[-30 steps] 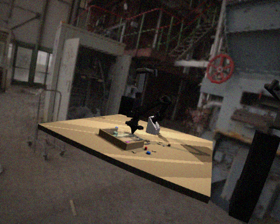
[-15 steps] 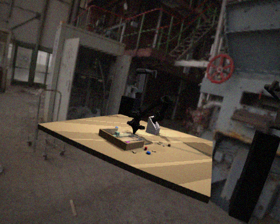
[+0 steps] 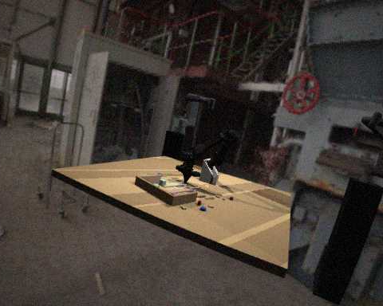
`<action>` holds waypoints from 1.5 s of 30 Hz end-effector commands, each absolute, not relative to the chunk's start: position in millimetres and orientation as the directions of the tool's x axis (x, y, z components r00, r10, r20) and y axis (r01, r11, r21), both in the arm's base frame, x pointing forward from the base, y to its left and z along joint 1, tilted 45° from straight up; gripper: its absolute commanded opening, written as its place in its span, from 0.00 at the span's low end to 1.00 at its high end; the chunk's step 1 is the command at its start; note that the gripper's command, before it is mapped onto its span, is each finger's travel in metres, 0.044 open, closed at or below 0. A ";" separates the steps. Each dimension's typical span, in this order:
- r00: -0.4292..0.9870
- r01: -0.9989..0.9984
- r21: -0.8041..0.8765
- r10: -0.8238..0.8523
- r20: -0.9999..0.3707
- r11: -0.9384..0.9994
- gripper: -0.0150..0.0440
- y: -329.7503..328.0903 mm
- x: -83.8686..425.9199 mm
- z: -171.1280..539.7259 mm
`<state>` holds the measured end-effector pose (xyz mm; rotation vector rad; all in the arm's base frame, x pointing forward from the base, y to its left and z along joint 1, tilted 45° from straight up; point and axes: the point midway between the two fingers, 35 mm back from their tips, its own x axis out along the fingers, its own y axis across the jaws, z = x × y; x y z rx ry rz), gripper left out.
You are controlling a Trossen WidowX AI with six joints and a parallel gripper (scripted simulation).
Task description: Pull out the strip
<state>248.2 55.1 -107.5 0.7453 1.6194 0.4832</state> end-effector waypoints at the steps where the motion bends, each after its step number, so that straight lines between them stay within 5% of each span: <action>1: -0.093 0.211 0.675 0.702 -0.706 0.707 0.25 58.3 232.0 -108.4; 45: -0.095 0.213 0.674 0.702 -0.706 0.707 0.25 62.5 174.8 -97.3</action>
